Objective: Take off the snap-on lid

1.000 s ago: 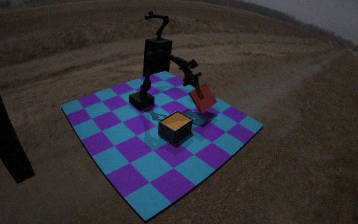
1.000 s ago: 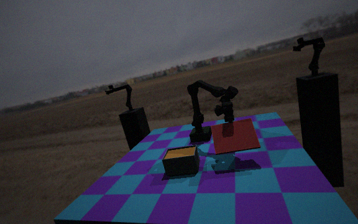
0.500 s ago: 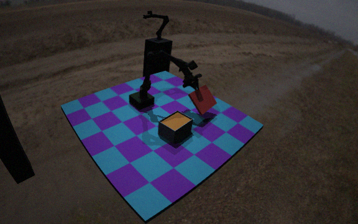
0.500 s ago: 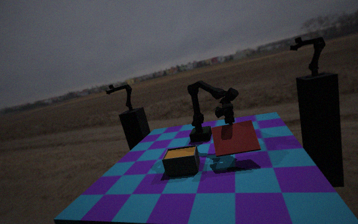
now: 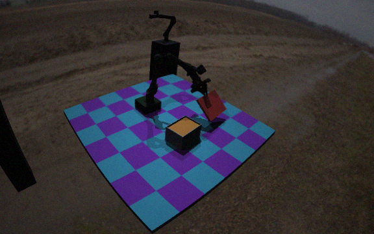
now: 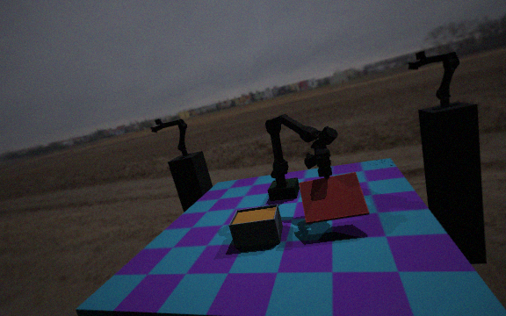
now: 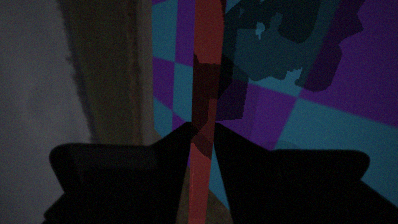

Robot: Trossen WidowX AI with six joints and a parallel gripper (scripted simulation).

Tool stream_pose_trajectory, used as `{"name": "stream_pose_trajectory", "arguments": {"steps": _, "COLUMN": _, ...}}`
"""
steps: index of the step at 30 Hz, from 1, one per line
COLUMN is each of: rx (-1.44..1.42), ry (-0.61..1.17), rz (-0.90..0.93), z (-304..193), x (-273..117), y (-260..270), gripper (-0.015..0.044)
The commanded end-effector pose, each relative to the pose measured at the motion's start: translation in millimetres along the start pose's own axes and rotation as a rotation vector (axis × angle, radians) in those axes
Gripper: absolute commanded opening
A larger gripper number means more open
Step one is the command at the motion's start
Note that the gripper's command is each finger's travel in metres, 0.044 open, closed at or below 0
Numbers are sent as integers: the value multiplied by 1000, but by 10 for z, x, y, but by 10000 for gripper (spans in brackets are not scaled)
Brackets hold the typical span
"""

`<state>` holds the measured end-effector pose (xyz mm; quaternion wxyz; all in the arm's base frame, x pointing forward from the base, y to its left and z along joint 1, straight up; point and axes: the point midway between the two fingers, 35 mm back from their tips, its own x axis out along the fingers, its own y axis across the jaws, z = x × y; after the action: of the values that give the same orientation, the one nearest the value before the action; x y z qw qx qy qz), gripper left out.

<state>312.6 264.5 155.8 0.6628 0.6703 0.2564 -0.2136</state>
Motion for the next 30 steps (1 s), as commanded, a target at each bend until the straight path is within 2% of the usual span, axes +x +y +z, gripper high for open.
{"name": "stream_pose_trajectory", "arguments": {"steps": 1, "rx": 2, "ry": -3, "rz": 5, "z": 3, "x": 25, "y": -19, "gripper": 0}}
{"name": "stream_pose_trajectory", "arguments": {"steps": 30, "rx": 2, "ry": -3, "rz": 5, "z": 4, "x": 175, "y": -197, "gripper": 0}}
